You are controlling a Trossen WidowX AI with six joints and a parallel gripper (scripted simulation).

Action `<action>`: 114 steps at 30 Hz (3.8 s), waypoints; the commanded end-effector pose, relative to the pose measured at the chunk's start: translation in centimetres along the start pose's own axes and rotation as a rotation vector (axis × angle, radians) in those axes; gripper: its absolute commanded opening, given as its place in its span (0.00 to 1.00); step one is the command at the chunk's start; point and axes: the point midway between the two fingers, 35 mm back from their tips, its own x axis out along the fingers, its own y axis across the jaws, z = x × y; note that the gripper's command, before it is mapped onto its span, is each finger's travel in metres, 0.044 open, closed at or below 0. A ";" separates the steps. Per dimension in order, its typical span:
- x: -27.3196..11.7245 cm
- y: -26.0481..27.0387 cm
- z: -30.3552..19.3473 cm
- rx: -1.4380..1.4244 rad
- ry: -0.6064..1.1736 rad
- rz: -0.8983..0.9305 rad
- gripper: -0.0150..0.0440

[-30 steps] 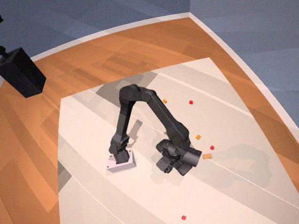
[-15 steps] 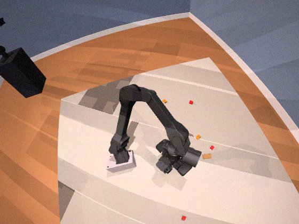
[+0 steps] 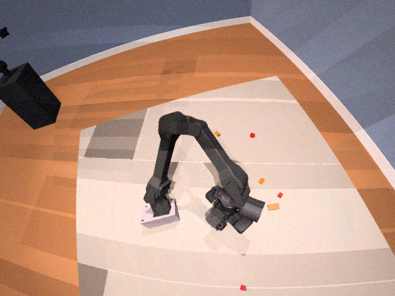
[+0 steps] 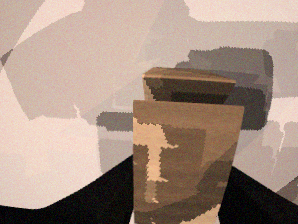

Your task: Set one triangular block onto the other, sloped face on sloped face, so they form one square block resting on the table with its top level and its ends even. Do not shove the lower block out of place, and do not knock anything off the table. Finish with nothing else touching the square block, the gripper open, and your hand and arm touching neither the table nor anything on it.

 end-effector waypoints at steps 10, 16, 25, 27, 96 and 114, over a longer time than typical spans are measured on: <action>0.8 -0.1 0.3 0.005 0.003 -0.002 0.25; 1.2 -0.1 0.4 0.004 0.003 -0.002 0.25; 1.2 -0.1 0.5 0.003 0.003 0.000 0.25; 1.2 -0.1 0.5 0.003 0.003 0.000 0.25; 0.5 0.1 0.4 0.001 0.002 0.004 1.00; -9.0 0.2 0.5 0.006 0.008 0.016 1.00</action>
